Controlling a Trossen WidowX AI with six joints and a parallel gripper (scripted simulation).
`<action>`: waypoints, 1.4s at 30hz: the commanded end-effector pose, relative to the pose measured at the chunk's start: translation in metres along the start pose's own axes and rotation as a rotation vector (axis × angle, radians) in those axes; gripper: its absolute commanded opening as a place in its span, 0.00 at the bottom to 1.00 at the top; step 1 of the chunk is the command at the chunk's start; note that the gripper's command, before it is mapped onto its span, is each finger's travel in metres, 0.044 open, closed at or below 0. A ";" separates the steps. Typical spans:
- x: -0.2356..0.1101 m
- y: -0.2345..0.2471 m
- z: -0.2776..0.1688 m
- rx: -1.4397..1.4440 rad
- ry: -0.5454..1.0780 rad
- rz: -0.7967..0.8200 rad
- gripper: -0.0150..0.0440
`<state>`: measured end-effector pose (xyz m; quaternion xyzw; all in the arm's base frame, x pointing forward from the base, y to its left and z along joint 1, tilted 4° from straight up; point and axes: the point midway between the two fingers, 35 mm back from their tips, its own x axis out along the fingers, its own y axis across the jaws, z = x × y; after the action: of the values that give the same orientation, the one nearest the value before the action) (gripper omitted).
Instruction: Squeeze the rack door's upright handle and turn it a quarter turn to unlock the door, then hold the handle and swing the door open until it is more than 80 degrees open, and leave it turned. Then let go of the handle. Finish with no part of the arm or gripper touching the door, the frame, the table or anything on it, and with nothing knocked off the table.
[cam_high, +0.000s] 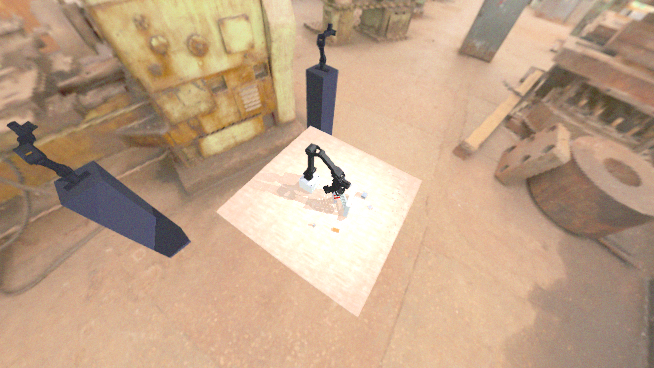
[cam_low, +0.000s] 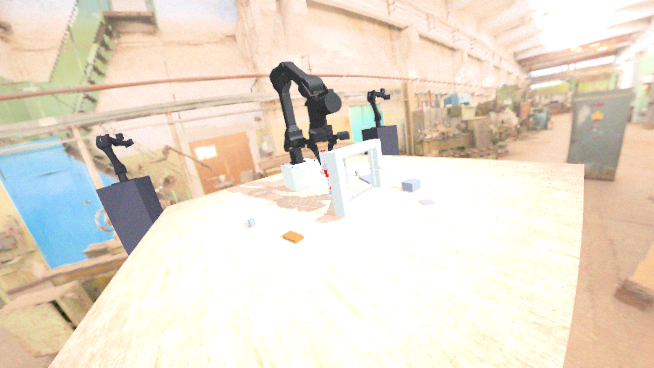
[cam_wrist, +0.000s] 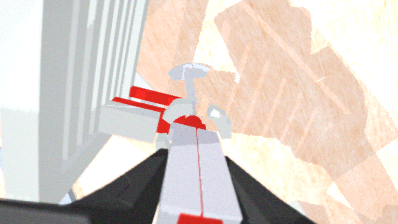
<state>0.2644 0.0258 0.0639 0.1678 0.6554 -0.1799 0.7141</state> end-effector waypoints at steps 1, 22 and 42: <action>0.000 -0.003 0.002 -0.074 -0.006 0.012 0.29; 0.000 -0.041 0.019 -0.369 -0.009 0.008 0.29; 0.000 -0.071 0.043 -0.644 -0.011 0.003 0.29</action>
<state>0.2663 -0.0559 0.0667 -0.0488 0.6756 0.0144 0.7355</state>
